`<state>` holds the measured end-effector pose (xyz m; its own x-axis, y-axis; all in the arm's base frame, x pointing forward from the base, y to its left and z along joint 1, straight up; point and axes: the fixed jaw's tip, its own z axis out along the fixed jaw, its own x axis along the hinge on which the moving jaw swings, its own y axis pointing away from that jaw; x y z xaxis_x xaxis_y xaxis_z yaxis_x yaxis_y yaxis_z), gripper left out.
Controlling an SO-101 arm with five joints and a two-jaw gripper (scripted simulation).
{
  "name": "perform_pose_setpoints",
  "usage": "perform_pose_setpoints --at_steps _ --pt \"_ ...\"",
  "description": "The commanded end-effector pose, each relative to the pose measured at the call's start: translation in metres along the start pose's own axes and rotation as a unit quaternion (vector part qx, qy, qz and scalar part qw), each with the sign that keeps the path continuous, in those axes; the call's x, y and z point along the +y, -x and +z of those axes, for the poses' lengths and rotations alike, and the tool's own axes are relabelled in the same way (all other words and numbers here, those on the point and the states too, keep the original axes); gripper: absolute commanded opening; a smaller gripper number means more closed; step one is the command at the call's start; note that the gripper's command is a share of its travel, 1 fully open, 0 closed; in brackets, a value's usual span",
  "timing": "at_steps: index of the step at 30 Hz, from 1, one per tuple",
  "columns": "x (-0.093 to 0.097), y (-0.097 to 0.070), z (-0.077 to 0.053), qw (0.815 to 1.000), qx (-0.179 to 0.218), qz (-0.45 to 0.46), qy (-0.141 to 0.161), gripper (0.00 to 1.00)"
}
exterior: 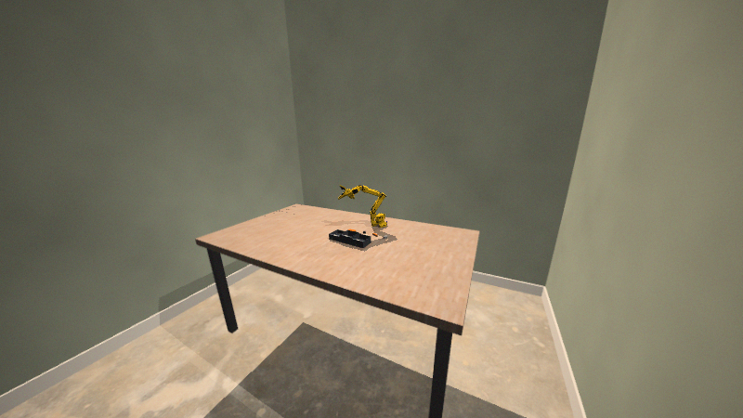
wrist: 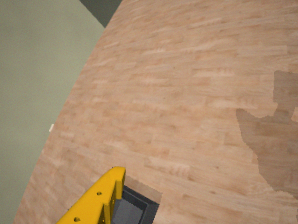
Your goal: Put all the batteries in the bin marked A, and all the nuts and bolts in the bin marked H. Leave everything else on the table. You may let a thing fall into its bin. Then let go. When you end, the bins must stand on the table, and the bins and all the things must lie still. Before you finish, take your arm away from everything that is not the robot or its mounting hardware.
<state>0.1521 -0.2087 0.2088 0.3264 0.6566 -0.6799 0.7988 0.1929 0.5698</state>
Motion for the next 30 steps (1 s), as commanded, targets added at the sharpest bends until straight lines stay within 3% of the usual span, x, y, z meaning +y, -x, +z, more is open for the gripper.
perform_pose_setpoints --at_steps 1,21,26,30 --pt "0.000 0.000 -0.001 1.000 -0.001 0.000 0.001 1.00" --pt "0.001 -0.002 0.000 1.000 0.003 -0.003 0.001 1.00" --pt "0.005 -0.015 0.000 0.999 0.034 -0.034 0.003 1.00" --pt "0.012 -0.039 -0.002 0.992 0.087 -0.090 0.008 1.00"
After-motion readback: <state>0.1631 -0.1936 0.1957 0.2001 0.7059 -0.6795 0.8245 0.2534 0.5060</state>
